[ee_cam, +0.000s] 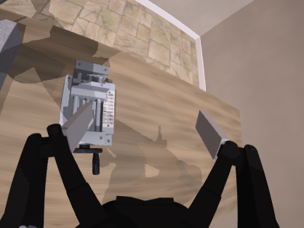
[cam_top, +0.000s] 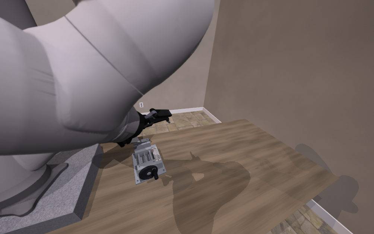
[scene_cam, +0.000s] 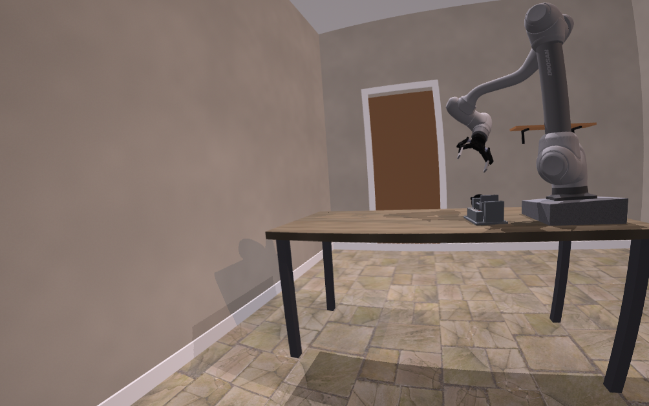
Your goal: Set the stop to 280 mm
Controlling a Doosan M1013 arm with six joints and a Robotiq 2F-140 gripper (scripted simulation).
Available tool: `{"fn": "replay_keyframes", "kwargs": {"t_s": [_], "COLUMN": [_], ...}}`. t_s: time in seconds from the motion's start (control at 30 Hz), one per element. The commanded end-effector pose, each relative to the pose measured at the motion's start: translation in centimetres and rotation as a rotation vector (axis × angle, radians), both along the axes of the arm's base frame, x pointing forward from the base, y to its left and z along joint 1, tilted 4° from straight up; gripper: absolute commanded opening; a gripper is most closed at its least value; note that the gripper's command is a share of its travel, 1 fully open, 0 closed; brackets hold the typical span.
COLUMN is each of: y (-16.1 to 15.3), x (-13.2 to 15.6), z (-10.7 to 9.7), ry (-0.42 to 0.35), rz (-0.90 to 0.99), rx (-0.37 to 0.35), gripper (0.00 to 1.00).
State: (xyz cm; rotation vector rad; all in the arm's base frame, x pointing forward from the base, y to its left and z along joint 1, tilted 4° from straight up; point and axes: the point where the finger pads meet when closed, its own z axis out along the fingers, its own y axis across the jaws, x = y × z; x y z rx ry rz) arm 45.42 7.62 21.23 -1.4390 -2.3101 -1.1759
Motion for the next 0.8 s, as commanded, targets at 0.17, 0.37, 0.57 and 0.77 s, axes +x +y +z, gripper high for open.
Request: {"fn": "replay_keyframes", "kwargs": {"t_s": [0.17, 0.37, 0.57, 0.77], "y": [-3.3, -5.4, -7.6, -8.4], "x": [-3.0, -2.4, -0.7, 0.5], "z": [-5.4, -6.0, -5.8, -5.3], "ry": [-0.227, -0.35, -0.467, -0.588], "rz": [0.458, 0.751, 1.056, 1.393], "rx": [-0.209, -0.3, -0.363, -0.418], "gripper": [1.0, 1.0, 1.0, 1.0]}}
